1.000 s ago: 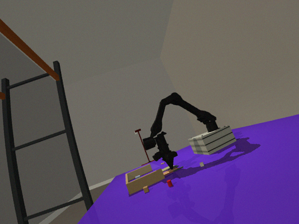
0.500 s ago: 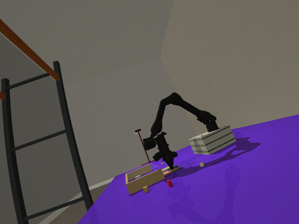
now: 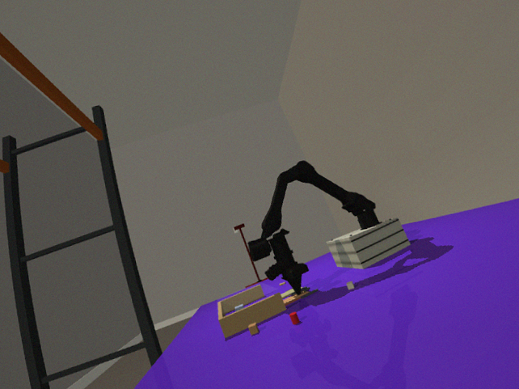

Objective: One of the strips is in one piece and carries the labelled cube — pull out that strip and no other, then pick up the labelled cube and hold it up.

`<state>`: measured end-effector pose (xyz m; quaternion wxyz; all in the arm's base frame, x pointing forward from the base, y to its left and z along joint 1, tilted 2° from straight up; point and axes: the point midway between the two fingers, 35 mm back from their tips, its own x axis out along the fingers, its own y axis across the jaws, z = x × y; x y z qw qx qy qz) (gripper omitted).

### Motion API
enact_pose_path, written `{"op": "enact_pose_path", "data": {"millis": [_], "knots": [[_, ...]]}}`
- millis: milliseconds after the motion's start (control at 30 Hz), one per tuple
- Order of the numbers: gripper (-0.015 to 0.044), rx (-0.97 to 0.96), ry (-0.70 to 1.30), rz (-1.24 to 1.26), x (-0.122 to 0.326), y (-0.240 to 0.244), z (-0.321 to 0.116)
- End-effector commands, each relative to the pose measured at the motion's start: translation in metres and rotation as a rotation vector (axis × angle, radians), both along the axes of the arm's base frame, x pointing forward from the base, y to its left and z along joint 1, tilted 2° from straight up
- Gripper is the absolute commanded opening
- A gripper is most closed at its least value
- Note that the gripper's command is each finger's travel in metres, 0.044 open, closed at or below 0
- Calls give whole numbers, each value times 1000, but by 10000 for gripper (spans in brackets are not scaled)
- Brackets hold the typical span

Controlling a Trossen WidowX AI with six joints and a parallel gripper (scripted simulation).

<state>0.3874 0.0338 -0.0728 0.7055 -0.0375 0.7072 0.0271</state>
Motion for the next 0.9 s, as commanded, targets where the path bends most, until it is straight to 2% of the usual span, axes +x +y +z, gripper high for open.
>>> {"op": "enact_pose_path", "data": {"millis": [0, 867], "knots": [[0, 4, -1, -3, 0, 1, -1], [0, 4, -1, -3, 1, 1, -4]]}}
